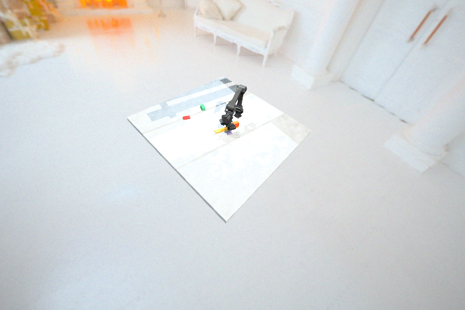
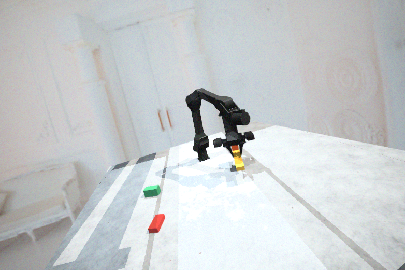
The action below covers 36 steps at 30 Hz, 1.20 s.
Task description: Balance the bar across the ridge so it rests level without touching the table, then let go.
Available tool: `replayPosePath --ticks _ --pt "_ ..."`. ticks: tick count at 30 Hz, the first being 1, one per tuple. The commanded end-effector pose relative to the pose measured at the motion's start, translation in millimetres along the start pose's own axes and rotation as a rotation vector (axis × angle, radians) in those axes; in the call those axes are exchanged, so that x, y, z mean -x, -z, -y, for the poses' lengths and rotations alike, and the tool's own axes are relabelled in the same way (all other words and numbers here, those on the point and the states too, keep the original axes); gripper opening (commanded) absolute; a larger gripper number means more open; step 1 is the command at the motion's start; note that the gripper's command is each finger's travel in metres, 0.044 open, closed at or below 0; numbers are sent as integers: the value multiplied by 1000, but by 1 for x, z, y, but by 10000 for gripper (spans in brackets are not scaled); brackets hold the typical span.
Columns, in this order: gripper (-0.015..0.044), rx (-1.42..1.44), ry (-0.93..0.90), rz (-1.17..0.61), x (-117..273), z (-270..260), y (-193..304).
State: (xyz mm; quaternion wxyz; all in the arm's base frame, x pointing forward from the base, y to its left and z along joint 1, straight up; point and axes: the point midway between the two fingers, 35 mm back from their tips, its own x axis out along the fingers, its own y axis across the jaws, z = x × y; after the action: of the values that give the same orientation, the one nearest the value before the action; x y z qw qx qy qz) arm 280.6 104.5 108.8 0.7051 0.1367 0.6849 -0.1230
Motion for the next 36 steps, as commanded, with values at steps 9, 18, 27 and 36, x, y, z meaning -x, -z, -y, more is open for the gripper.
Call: replayPosePath --ticks 9,18,27,36 --pt "168 0 0 0 0 0 0" --pt "170 0 0 0 0 0 0" --pt "172 0 0 0 0 0 0" --pt "185 0 0 0 0 0 0"
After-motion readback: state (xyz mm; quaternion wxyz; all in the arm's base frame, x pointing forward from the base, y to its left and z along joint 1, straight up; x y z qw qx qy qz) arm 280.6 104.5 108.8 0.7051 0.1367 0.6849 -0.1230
